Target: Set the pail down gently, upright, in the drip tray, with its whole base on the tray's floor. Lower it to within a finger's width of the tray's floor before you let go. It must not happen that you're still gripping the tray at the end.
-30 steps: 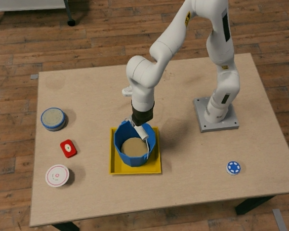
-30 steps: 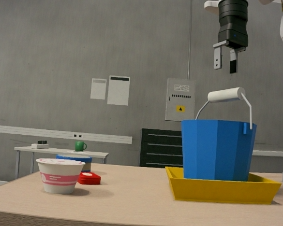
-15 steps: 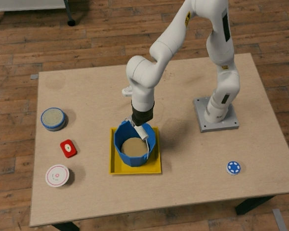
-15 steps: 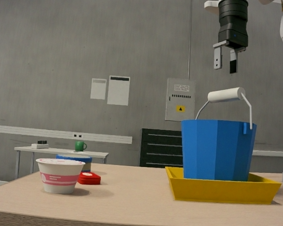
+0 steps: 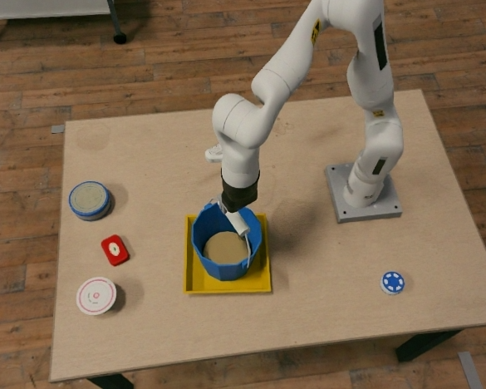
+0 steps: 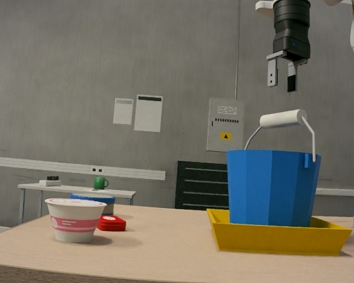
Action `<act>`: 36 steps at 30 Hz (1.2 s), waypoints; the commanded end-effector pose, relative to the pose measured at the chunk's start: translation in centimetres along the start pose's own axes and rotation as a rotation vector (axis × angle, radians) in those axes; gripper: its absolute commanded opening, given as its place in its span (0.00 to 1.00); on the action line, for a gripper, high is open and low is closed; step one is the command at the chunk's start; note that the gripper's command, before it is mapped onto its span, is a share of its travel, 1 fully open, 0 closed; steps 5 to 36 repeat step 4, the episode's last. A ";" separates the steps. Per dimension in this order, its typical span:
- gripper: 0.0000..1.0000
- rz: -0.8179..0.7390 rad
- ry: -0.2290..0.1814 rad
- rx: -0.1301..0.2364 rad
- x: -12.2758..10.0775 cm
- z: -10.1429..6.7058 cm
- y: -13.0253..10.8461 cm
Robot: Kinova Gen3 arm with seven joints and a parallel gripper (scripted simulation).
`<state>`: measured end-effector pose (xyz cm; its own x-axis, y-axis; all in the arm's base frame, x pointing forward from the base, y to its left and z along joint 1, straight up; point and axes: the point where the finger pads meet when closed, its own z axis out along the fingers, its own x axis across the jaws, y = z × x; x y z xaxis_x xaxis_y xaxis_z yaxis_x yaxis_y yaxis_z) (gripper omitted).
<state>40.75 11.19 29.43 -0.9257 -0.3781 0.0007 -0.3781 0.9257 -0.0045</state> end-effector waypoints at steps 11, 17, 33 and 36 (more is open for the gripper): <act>1.00 0.000 -0.002 0.000 0.0 -0.1 0.0; 1.00 0.000 -0.002 0.000 0.0 -0.1 0.0; 1.00 0.000 -0.002 0.000 0.0 -0.1 0.0; 1.00 0.000 -0.002 0.000 0.0 -0.1 0.0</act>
